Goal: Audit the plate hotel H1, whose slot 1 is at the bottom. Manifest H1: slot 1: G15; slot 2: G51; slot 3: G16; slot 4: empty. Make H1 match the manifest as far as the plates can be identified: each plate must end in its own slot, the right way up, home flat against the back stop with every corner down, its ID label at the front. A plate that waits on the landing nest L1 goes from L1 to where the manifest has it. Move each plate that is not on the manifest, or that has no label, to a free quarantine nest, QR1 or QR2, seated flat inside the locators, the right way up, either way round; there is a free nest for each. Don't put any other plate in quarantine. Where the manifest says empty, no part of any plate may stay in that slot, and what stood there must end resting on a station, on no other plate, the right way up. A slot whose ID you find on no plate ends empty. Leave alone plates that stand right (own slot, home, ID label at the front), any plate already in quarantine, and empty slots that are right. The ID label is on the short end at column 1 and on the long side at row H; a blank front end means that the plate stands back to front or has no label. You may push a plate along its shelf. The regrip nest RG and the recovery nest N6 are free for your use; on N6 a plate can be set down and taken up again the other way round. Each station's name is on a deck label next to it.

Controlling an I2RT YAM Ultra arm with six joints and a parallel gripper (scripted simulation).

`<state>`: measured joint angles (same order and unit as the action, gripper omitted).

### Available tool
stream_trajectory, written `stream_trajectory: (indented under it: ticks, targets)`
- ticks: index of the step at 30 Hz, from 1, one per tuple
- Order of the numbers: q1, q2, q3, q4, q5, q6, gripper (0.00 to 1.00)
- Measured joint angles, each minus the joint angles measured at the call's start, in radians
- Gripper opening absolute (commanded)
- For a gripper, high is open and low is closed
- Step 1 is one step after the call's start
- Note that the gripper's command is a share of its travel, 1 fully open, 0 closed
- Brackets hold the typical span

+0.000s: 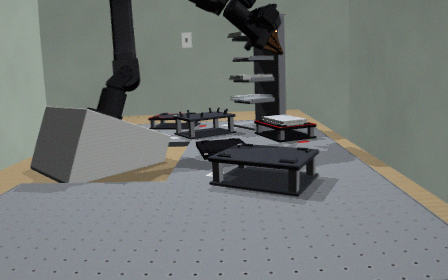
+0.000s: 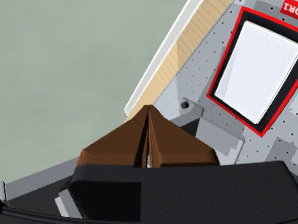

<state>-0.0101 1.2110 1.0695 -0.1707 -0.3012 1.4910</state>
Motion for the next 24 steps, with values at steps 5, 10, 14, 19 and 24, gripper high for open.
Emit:
stream_trajectory:
  ticks: [5,10,14,19,24]
  targets:
    - [-0.029,0.008,0.018,-0.048,-0.004,-0.084,0.00]
    - [-0.063,0.027,0.037,-0.118,-0.005,-0.178,0.00]
    - [-0.090,0.029,0.049,-0.162,-0.011,-0.250,0.00]
    - [-0.111,0.042,0.061,-0.210,-0.015,-0.325,0.00]
    - [-0.148,0.050,0.077,-0.268,-0.020,-0.416,0.00]
